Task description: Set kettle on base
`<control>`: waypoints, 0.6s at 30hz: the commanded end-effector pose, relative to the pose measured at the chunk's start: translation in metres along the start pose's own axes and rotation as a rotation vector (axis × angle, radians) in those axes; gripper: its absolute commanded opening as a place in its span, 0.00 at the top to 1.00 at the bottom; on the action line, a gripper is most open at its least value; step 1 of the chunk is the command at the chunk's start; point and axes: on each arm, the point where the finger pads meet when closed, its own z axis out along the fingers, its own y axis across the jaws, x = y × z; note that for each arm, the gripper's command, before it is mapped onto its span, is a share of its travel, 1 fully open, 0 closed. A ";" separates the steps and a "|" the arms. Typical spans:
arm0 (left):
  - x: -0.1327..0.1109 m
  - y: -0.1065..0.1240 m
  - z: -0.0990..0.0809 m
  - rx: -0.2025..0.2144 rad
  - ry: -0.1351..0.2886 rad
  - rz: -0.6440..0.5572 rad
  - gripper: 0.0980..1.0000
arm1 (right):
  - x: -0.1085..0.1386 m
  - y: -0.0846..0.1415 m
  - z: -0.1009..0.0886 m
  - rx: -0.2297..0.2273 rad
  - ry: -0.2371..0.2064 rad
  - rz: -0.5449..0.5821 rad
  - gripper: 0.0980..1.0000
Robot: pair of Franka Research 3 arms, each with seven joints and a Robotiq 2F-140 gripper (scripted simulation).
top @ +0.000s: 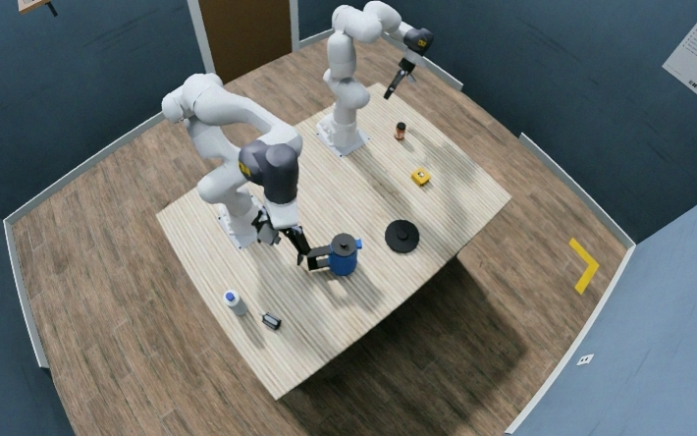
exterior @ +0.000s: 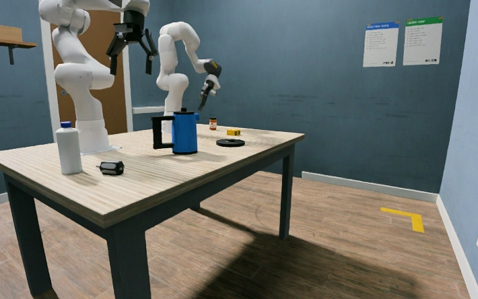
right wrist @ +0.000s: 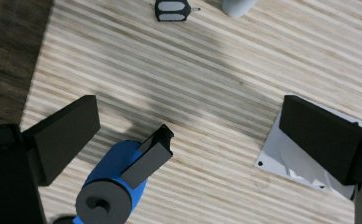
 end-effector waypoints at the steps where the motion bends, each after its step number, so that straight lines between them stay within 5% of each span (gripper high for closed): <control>1: 0.000 0.000 0.000 0.000 0.000 0.000 0.00 | 0.000 0.000 0.000 0.000 0.000 0.000 0.00; 17: 0.000 0.000 0.000 0.000 0.000 0.000 0.00 | 0.000 0.000 0.000 0.000 0.000 0.000 0.00; 18: 0.000 0.000 0.000 0.000 0.000 0.000 0.53 | 0.000 0.000 0.000 0.000 0.000 0.000 0.00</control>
